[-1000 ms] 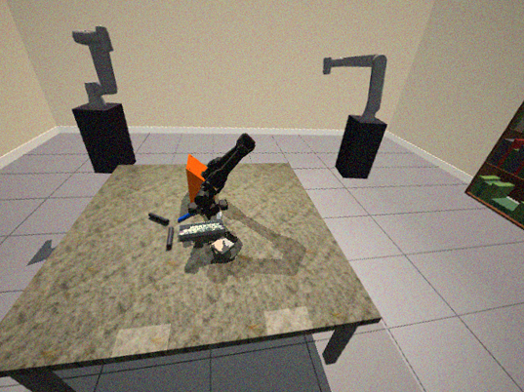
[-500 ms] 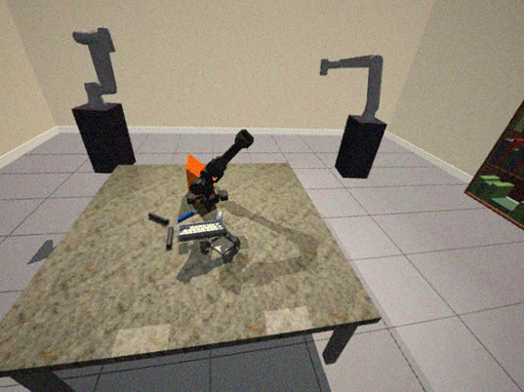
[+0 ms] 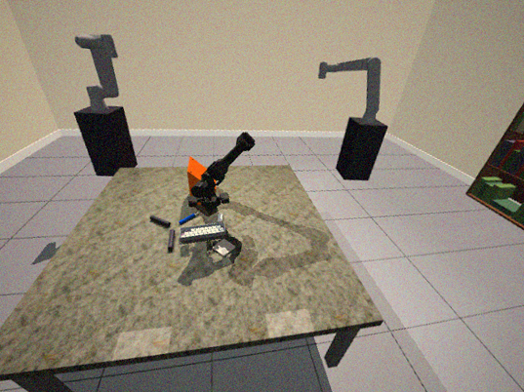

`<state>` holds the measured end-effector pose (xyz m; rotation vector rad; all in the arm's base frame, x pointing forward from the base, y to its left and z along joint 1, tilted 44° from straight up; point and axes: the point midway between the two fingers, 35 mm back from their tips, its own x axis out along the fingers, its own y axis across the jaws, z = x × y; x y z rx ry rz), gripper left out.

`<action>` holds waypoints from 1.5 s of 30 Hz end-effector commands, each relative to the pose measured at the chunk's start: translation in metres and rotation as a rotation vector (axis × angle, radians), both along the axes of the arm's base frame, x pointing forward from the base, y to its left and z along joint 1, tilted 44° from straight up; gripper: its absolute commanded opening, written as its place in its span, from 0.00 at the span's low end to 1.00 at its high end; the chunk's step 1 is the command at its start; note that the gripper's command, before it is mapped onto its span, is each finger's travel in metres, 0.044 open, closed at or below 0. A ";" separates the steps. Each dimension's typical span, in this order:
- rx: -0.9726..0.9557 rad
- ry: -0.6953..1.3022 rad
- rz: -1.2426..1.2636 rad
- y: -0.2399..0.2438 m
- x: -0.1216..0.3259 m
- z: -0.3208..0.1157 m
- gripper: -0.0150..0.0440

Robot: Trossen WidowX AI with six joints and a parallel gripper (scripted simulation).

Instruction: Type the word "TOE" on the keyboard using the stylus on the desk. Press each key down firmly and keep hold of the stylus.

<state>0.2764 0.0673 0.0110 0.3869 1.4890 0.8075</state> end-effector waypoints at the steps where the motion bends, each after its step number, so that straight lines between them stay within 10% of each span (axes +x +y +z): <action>1: 0.000 0.000 0.000 0.000 0.000 0.000 0.25; 7: 0.000 0.000 0.000 0.000 0.000 0.000 0.25; 11: -0.004 0.043 -0.019 -0.005 -0.001 -0.006 0.43; 27: 0.013 1.034 -0.334 -0.083 -0.069 -0.113 0.51; 45: 0.014 1.044 -0.336 -0.078 -0.069 -0.119 0.51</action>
